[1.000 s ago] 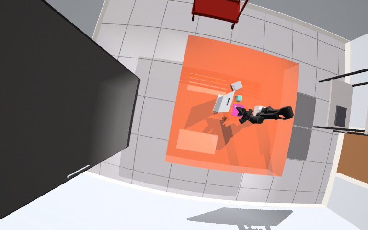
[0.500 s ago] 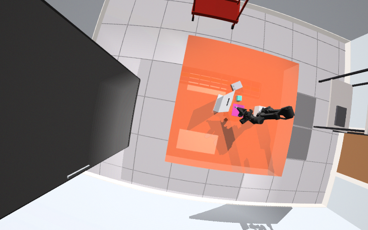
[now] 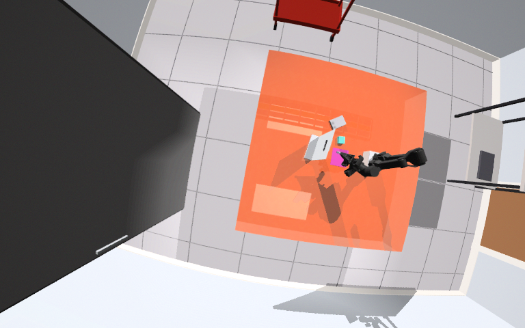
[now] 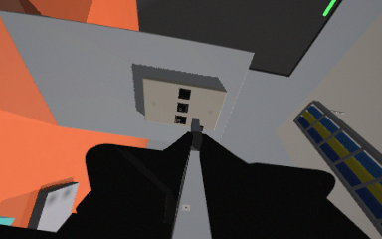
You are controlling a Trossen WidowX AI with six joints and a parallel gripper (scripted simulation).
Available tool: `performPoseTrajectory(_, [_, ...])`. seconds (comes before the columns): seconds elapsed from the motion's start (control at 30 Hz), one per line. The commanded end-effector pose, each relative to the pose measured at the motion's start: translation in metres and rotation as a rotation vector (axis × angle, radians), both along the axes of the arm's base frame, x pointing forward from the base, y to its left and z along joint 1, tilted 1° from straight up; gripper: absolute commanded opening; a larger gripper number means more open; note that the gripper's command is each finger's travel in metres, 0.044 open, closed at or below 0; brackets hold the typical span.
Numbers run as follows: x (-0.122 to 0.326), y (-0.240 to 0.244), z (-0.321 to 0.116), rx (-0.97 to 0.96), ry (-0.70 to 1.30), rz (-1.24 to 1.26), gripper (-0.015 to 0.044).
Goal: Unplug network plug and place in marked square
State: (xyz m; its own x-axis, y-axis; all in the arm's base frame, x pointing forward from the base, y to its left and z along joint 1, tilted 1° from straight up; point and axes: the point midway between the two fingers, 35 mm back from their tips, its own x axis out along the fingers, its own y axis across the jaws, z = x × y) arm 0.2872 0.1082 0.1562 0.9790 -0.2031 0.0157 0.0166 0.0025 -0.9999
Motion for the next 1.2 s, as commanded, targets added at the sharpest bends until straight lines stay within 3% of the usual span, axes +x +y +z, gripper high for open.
performPoseTrajectory(0.0, [-0.002,-0.002,0.008,0.003,-0.004,-0.004,0.0000])
performPoseTrajectory(0.87, [-0.017,-0.016,0.039,-0.002,-0.001,-0.007,0.0000])
performPoseTrajectory(1.17, [-0.009,-0.014,0.018,-0.092,0.106,0.073,0.0000])
